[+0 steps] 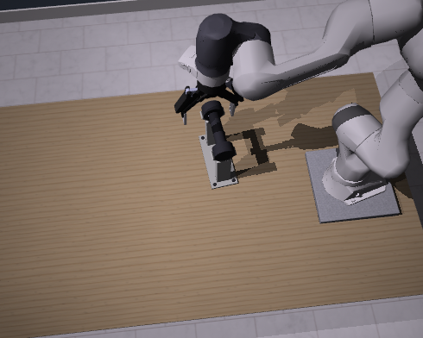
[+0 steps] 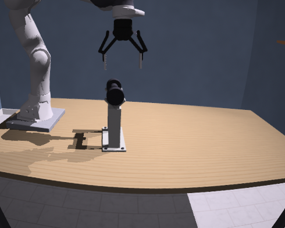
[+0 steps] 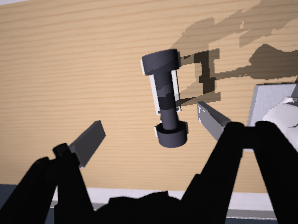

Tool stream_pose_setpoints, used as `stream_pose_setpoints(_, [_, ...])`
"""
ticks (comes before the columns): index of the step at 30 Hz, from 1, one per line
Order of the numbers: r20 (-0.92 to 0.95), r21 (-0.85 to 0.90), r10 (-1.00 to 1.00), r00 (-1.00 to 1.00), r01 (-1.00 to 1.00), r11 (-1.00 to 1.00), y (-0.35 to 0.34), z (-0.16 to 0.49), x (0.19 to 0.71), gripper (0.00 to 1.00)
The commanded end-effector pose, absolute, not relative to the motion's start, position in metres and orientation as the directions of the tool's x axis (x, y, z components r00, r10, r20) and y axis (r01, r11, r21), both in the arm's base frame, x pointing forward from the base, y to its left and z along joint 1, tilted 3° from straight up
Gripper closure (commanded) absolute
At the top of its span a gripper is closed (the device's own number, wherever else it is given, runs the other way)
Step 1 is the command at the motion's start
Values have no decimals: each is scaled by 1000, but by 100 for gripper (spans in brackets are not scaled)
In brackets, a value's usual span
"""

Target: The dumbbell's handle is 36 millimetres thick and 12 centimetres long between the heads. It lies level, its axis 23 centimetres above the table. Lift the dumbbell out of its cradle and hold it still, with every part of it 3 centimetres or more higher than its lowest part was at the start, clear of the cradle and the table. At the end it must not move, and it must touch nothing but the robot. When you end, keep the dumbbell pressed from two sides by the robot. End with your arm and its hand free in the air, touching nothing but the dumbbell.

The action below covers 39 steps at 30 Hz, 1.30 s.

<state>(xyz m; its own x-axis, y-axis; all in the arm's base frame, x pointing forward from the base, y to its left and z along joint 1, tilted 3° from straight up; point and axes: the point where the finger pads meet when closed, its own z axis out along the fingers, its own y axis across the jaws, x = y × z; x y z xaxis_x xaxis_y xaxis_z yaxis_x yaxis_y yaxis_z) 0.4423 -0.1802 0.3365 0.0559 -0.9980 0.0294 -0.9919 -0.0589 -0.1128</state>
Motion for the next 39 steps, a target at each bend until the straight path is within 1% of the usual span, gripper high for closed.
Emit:
stream_pose_setpoints(1, [10, -52, -999, 52, -997, -52, -178, 329, 412, 0])
stream_pose_setpoints(14, [9, -50, -999, 52, -997, -52, -178, 328, 411, 0])
stream_pose_setpoints(16, [10, -50, -999, 52, -997, -53, -179, 313, 412, 0])
stream_pose_setpoints(20, [12, -49, -999, 52, -997, -53, -180, 248, 416, 0])
stream_pose_setpoints(23, [13, -49, -999, 52, -997, -52, -181, 232, 416, 0])
stream_pose_setpoints(39, [13, -49, -999, 52, -997, -52, -181, 231, 416, 0])
